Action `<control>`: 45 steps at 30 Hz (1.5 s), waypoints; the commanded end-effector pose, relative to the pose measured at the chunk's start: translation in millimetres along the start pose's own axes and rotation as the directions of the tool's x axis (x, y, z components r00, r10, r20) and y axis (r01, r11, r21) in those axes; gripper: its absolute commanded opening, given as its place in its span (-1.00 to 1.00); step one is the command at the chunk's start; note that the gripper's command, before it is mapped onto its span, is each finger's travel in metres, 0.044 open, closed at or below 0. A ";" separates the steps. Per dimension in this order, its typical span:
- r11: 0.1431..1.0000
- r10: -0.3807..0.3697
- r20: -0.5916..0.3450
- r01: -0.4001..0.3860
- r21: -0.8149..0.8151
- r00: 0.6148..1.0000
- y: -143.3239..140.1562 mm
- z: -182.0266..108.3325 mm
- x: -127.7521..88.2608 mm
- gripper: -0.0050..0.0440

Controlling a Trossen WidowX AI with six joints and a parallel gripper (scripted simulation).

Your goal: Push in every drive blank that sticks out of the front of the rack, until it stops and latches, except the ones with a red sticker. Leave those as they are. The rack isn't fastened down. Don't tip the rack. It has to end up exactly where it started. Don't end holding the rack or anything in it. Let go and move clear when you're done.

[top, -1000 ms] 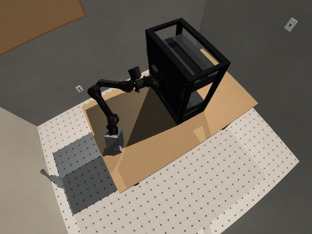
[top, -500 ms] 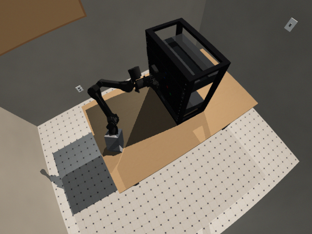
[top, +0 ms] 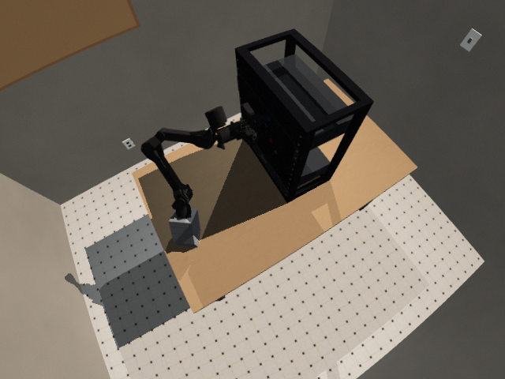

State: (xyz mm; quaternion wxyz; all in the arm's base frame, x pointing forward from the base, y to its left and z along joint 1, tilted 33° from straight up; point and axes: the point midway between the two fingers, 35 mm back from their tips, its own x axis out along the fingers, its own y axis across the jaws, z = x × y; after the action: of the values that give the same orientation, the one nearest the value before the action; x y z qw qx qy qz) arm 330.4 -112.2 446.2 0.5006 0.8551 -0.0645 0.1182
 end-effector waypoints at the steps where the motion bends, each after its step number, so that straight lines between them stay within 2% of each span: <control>1: 1.000 0.024 -0.021 -0.024 -0.014 0.999 9.9 -11.1 -20.8 -0.80; 2: 1.000 0.024 -0.021 -0.024 -0.014 0.999 9.9 -11.1 -20.8 -0.80; 7: 1.000 0.024 -0.021 -0.024 -0.014 0.999 9.8 -11.1 -52.7 -0.80; 11: 1.000 0.024 -0.021 -0.024 -0.014 0.999 9.7 -11.1 -68.1 -0.80; 26: 1.000 0.024 -0.021 -0.024 -0.014 0.999 5.6 -4.3 -72.8 -0.80; 34: 1.000 0.024 -0.021 -0.024 -0.014 0.999 -15.2 30.5 -75.0 -0.80; 36: 1.000 0.024 -0.021 -0.024 -0.014 0.999 -15.2 30.5 -75.0 -0.80; 45: 1.000 0.024 -0.021 -0.024 -0.014 0.999 -48.0 85.2 -78.4 -0.80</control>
State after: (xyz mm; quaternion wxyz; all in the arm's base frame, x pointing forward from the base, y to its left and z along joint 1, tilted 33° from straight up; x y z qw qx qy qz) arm 272.9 -150.6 366.0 0.5086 0.8489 -0.0721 0.1248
